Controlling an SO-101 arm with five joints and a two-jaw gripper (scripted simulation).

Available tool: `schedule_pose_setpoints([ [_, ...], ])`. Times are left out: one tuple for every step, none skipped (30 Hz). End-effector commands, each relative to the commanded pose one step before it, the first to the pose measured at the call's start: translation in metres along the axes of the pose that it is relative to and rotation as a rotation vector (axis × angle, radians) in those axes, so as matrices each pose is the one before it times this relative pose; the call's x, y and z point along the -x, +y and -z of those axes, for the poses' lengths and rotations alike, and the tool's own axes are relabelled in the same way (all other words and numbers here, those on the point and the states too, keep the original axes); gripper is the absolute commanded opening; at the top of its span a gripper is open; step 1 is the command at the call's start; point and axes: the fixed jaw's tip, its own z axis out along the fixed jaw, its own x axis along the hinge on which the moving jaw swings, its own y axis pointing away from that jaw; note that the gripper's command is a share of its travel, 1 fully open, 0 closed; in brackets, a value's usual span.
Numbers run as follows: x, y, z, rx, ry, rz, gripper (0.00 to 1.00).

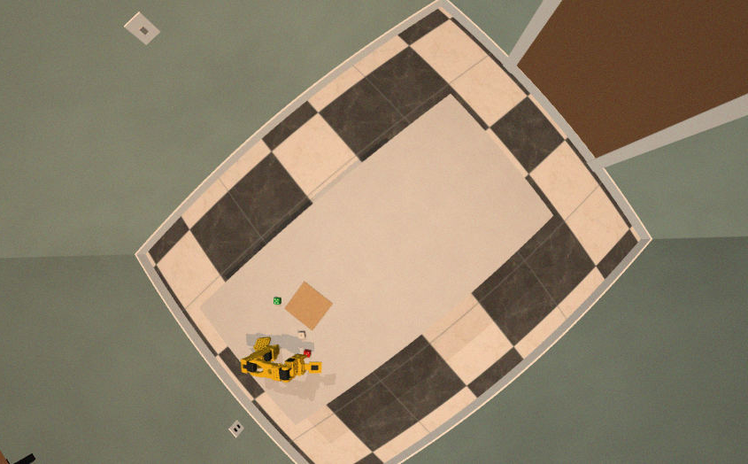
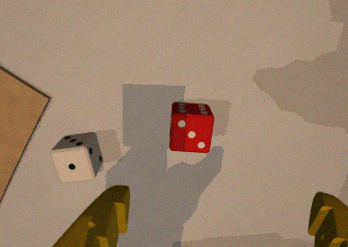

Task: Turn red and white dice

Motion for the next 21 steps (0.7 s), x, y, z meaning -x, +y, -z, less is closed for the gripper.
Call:
schedule_pose_setpoints([
  [0.0036,0.00158,0.003252,0.00414,-0.01858,-0.00352,0.31],
  [-0.00037,-0.00004,-0.00167,-0.00121,0.01115,-0.00001,0.31],
  [-0.00047,-0.00005,-0.002148,-0.00157,0.01429,0.00002,0.31],
  [-0.00058,-0.00006,-0.002619,-0.00192,0.01746,-0.00001,0.31],
  [-0.00069,-0.00007,-0.003072,-0.00224,0.02051,-0.00001,0.31],
  [-0.00078,-0.00009,-0.003491,-0.00256,0.02324,0.00002,0.31],
  [-0.00087,-0.0001,-0.003852,-0.00281,0.02572,-0.00002,0.31],
  [-0.00094,-0.0001,-0.004157,-0.00304,0.02773,0.00001,0.31],
  [-0.00101,-0.00011,-0.004399,-0.00323,0.02934,0.00001,0.31],
  [-0.00104,-0.00011,-0.004557,-0.00332,0.03044,-0.00002,0.31],
  [-0.00107,-0.00011,-0.004637,-0.00342,0.03097,0.00001,0.31],
  [0.0,0.0,0.0,0.0,0.0,0.0,0.31],
  [0.0,0.0,0.0,0.0,0.0,0.0,0.31],
  [-0.00106,-0.00012,-0.004639,-0.00339,0.03097,-0.00001,0.31],
  [-0.00104,-0.00011,-0.004561,-0.00332,0.03044,0.0,0.31],
  [-0.001,-0.00011,-0.004392,-0.00322,0.02934,0.0,0.31],
  [-0.00095,-0.0001,-0.004162,-0.00306,0.02774,0.0,0.31],
  [-0.00087,-0.00009,-0.003853,-0.00281,0.02573,0.0,0.31],
  [-0.00078,-0.00009,-0.003488,-0.00255,0.02324,0.0,0.31],
  [-0.00068,-0.00008,-0.003071,-0.00223,0.02048,0.0,0.31],
  [-0.00059,-0.00007,-0.00262,-0.00194,0.0175,0.0,0.31],
])
